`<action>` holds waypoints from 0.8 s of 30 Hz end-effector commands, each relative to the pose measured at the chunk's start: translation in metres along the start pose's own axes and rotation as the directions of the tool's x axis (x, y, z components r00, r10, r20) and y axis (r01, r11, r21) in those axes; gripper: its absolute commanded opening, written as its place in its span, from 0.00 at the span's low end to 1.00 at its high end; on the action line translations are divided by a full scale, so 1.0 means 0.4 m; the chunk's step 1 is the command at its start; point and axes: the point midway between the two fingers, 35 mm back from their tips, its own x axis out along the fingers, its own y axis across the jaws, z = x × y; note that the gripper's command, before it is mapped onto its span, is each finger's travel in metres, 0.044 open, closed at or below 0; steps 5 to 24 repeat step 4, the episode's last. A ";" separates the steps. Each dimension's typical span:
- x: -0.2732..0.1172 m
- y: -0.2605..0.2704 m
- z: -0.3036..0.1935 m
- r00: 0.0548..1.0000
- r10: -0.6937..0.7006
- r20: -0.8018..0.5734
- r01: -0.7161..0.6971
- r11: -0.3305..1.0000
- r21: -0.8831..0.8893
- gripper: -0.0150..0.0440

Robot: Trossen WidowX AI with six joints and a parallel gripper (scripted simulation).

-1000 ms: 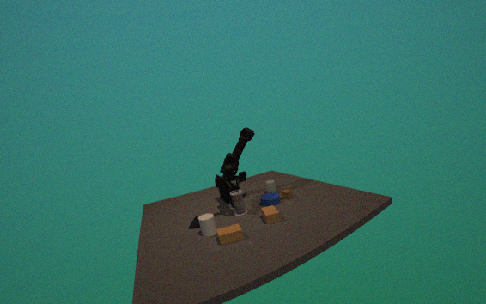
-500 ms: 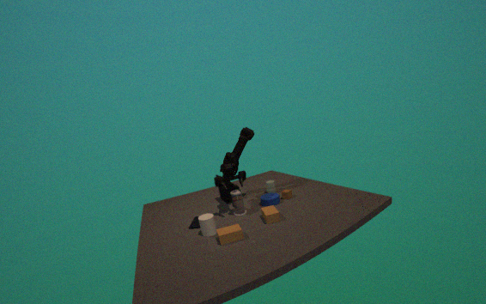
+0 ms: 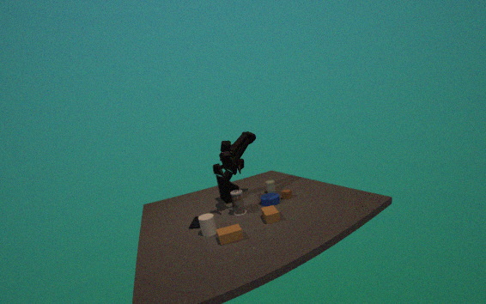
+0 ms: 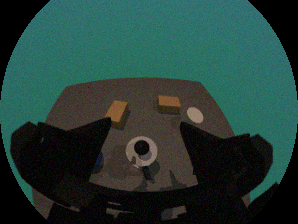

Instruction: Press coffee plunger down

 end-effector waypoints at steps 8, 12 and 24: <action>-0.019 0.009 0.009 1.000 0.006 0.000 -0.006 1.000 -0.005 1.00; -0.019 0.009 0.009 1.000 0.006 0.000 -0.006 1.000 -0.005 1.00; -0.019 0.009 0.009 1.000 0.006 0.000 -0.006 1.000 -0.005 1.00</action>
